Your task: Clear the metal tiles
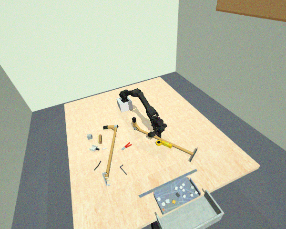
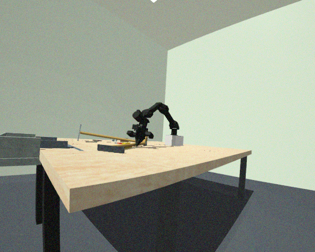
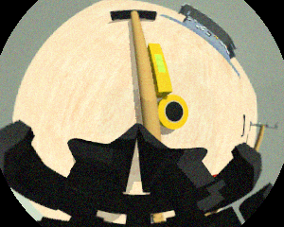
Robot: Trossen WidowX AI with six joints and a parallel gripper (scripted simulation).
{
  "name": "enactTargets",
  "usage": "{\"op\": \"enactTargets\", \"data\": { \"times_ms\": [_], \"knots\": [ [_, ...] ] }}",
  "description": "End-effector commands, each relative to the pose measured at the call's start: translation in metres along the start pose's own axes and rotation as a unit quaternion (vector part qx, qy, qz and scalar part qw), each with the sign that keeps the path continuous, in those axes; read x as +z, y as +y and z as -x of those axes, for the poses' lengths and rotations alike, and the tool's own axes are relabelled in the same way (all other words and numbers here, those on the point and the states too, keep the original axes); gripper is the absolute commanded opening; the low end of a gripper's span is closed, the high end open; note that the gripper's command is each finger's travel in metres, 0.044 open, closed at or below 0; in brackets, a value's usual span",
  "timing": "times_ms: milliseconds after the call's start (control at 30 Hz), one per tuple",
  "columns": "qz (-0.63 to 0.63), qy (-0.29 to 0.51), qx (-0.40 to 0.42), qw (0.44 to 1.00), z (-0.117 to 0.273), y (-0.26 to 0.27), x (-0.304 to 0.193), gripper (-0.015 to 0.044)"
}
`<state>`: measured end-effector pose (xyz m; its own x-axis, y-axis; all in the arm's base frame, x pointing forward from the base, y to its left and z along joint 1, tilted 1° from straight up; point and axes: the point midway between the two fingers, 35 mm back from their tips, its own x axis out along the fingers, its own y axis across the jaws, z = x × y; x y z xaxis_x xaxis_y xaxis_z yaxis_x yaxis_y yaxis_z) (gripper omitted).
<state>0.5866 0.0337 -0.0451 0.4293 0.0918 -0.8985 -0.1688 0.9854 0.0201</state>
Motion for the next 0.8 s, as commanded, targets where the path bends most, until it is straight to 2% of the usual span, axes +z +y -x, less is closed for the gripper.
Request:
{"op": "enactTargets", "data": {
  "times_ms": [0, 767],
  "knots": [
    [-0.001, 0.0, -0.004, 1.0, -0.002, -0.009, 0.0, 0.0],
    [0.0, -0.001, -0.005, 1.0, -0.004, -0.032, 0.005, 0.0]
  ]
}}
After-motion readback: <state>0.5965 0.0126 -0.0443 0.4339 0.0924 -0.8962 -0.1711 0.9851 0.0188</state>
